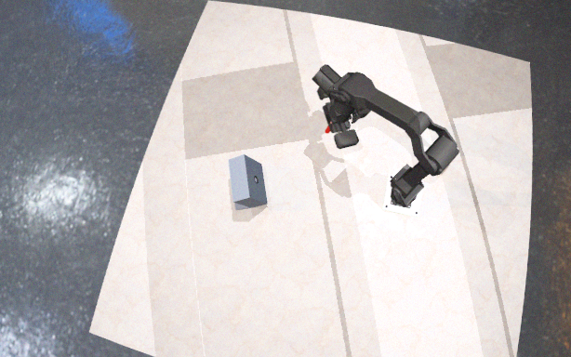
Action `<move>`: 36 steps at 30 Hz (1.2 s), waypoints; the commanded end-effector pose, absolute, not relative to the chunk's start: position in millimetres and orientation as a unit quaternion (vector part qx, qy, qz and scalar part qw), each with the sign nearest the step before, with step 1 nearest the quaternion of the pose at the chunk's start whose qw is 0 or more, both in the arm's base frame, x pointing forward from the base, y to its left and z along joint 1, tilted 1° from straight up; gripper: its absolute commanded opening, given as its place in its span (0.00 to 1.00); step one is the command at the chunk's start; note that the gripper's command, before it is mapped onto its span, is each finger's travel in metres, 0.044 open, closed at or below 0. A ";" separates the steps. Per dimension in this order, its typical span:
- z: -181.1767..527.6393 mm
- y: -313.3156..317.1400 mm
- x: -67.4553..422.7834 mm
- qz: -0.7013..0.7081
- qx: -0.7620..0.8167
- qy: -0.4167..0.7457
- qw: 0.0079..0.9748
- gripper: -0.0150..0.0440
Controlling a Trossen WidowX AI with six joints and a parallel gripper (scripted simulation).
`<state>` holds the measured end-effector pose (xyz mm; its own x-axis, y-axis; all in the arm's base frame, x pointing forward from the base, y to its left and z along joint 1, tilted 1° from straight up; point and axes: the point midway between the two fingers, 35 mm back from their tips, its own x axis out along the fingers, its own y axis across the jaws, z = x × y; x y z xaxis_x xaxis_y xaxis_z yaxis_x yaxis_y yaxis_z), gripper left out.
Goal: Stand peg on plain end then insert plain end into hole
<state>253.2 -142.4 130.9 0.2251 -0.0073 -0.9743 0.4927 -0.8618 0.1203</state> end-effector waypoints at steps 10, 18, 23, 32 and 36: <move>125.3 -134.9 266.1 -0.565 0.781 0.155 0.216 0.25; 122.4 -130.4 273.0 -0.544 0.795 0.152 0.221 0.25; 120.8 -127.4 277.1 -0.531 0.803 0.151 0.224 0.25; 118.2 -121.7 284.0 -0.507 0.817 0.150 0.229 0.25; 117.3 -119.1 286.9 -0.496 0.824 0.150 0.232 0.25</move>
<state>283.8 -122.2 117.5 0.4384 0.0118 -0.8987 0.4794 -0.8489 0.2227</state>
